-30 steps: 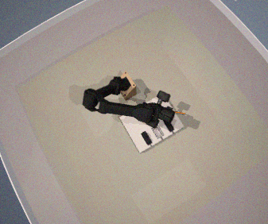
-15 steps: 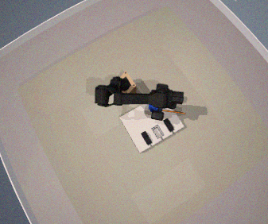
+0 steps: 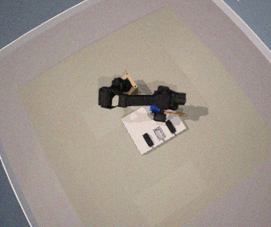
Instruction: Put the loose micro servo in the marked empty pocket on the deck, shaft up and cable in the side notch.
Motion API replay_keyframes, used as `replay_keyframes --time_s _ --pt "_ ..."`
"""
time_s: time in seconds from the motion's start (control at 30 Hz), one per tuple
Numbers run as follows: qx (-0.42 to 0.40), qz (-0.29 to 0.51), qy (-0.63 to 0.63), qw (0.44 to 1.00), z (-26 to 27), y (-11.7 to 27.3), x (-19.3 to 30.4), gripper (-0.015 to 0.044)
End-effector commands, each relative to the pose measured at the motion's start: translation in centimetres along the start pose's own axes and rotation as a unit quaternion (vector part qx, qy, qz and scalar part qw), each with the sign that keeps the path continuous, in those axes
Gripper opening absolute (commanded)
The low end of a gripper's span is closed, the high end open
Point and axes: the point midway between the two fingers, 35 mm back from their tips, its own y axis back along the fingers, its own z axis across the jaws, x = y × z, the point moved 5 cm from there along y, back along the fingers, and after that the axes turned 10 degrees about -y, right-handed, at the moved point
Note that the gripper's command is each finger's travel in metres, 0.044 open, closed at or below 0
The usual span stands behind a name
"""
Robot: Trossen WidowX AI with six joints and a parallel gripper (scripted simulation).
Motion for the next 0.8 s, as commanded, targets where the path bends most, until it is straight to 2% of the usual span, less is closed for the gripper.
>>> replay_keyframes --time_s 0.0,0.5,0.77 --pt "0.003 0.003 0.005 1.0 0.1 -0.6 0.0 0.044" --pt "0.004 0.003 0.005 1.0 0.1 -2.5 0.0 0.044" --pt "0.004 0.003 0.005 1.0 0.1 -2.5 0.0 0.023"
